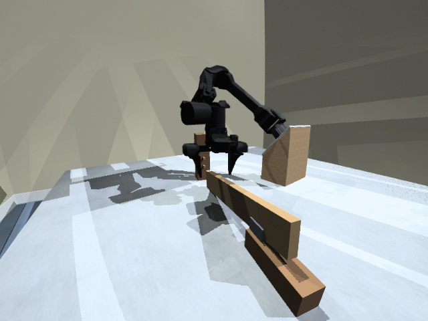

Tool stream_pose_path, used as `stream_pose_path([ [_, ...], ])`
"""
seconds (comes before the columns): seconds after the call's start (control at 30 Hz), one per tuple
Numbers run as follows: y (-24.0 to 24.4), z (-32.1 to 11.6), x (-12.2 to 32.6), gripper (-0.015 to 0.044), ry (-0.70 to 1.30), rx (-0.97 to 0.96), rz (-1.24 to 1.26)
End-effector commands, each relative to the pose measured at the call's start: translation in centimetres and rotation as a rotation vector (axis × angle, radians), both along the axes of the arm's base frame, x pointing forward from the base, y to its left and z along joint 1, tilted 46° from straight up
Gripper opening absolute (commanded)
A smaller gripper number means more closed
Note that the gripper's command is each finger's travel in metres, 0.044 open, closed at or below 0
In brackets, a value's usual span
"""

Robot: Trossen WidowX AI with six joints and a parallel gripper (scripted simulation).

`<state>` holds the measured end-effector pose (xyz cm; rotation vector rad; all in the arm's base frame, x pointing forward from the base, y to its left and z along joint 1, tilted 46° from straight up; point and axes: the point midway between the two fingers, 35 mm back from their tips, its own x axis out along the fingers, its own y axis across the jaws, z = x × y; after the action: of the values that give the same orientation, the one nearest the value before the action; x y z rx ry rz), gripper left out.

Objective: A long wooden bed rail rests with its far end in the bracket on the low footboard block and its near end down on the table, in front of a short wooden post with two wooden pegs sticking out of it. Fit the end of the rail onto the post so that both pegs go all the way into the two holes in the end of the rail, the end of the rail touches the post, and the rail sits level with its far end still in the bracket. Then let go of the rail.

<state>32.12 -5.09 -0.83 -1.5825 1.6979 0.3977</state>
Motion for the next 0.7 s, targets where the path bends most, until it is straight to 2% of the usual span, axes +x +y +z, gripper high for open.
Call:
stream_pose_path([
  [0.0, -0.7, -0.6, -0.1, 0.0440, 0.007, -0.004, 0.000],
  [0.67, -3.1, -2.9, -0.1, 0.0440, 0.007, -0.008, 0.000],
])
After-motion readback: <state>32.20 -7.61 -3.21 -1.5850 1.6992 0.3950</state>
